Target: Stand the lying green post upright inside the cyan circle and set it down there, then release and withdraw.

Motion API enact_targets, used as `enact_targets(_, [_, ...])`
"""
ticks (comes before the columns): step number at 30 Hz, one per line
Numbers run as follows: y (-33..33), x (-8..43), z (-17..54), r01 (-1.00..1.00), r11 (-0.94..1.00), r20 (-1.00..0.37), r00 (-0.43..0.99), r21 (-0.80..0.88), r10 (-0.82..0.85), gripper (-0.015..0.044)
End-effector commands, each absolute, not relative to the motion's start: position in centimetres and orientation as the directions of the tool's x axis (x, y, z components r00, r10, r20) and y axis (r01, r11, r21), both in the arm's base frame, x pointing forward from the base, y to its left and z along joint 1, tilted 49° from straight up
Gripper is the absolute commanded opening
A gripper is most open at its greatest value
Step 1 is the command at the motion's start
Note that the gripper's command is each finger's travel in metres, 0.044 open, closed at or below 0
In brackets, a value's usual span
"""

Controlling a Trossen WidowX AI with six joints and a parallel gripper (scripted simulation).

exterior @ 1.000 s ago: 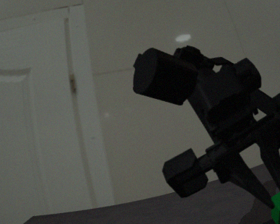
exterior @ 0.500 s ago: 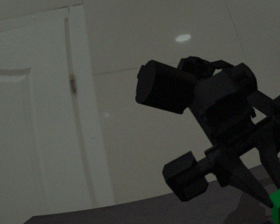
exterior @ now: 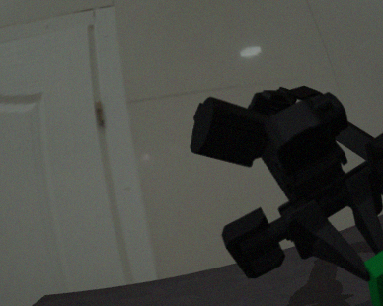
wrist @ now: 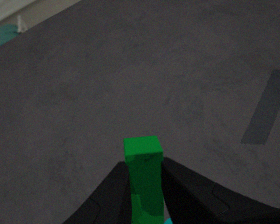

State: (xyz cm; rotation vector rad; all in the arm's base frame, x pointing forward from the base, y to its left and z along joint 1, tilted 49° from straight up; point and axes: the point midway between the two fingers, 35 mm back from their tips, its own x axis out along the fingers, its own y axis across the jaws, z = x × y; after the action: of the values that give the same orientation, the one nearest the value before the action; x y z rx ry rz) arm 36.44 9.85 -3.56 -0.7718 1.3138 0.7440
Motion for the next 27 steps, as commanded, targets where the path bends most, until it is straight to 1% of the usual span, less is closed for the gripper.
enact_targets(1, [9.78,36.25,-3.56,-0.837,0.543,-0.99,0.121,-0.066,0.066,0.0023])
enact_targets(27, [9.51,36.13,-2.63,-0.857,0.504,-0.947,0.239,-0.103,0.213,0.0023])
